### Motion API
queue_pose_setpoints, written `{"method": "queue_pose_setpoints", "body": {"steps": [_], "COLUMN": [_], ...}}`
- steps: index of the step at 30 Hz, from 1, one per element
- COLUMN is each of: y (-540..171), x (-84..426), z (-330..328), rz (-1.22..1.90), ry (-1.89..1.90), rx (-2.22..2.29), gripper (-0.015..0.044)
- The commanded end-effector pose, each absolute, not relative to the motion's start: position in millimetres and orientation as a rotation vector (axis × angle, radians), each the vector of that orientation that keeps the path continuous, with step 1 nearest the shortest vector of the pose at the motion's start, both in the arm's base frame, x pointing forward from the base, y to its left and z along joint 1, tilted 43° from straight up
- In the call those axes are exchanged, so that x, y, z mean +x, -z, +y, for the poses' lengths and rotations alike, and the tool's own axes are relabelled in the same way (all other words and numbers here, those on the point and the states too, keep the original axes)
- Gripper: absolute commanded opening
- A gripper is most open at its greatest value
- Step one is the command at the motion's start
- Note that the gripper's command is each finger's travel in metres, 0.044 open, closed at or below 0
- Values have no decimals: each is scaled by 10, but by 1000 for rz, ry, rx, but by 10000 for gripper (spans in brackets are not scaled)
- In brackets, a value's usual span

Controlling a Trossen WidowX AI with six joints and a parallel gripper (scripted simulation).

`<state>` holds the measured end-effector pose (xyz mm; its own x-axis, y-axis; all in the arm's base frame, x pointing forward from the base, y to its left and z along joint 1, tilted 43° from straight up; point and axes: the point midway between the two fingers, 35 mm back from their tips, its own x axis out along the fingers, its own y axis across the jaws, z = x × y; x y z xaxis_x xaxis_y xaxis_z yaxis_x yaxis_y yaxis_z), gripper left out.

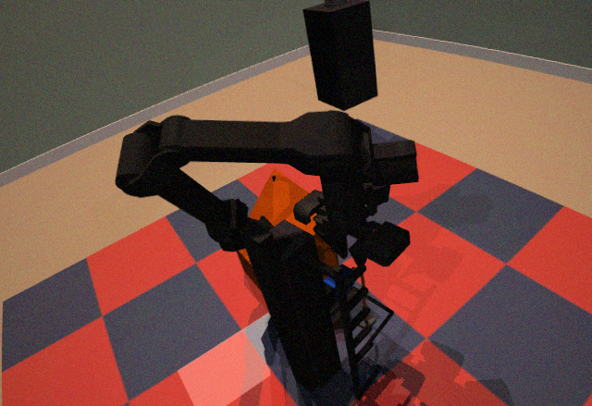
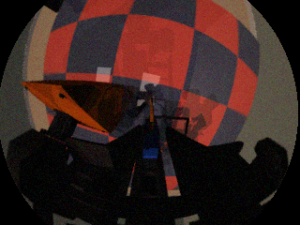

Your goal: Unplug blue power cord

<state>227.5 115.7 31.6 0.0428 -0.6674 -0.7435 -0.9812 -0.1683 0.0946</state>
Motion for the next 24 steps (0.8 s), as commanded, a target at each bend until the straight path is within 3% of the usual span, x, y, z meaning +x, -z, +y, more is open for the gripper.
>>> {"method": "queue_pose_setpoints", "body": {"steps": [1,24], "y": [-364,-403], "x": [2281,2309], "z": [1089,900], "rz": [1662,1664], "ry": [-940,-938], "rx": [-1891,-1892], "gripper": [160,160]}}
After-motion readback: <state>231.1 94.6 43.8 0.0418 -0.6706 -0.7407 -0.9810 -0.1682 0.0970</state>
